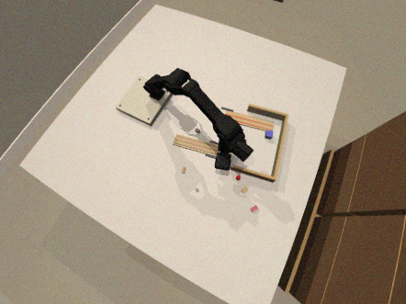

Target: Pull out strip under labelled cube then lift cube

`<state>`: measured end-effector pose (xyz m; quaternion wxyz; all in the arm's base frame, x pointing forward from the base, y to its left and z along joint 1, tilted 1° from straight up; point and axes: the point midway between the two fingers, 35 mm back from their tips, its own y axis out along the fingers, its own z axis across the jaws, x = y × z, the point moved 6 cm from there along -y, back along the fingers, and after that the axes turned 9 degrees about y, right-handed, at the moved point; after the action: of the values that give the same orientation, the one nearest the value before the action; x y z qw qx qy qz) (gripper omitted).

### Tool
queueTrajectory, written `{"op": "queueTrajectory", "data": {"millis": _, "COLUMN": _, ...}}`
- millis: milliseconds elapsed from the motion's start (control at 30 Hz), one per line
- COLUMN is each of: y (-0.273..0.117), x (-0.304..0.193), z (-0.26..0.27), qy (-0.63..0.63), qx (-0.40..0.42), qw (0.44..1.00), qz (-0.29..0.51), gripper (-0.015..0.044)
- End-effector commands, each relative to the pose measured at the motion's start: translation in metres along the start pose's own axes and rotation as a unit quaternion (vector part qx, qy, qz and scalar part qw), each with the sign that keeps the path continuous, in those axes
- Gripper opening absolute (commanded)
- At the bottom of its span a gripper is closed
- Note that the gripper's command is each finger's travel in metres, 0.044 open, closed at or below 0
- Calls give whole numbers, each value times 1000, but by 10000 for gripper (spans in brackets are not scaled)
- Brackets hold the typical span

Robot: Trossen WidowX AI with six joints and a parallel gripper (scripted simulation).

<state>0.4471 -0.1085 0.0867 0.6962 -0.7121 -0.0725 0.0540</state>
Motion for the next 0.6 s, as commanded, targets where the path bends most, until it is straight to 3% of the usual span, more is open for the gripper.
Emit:
{"op": "queueTrajectory", "data": {"millis": 0, "y": 0, "x": 0, "z": 0, "qy": 0, "qx": 0, "qw": 1000, "qz": -1, "gripper": 112}}
{"op": "queueTrajectory", "data": {"millis": 67, "y": 0, "x": 0, "z": 0, "qy": 0, "qx": 0, "qw": 1000, "qz": -1, "gripper": 98}}
{"op": "queueTrajectory", "data": {"millis": 200, "y": -2, "x": -2, "z": 1, "qy": 0, "qx": 0, "qw": 1000, "qz": 0, "gripper": 0}}
{"op": "queueTrajectory", "data": {"millis": 567, "y": -30, "x": -35, "z": 16, "qy": 1, "qx": 1, "qw": 1000, "qz": 2, "gripper": 0}}
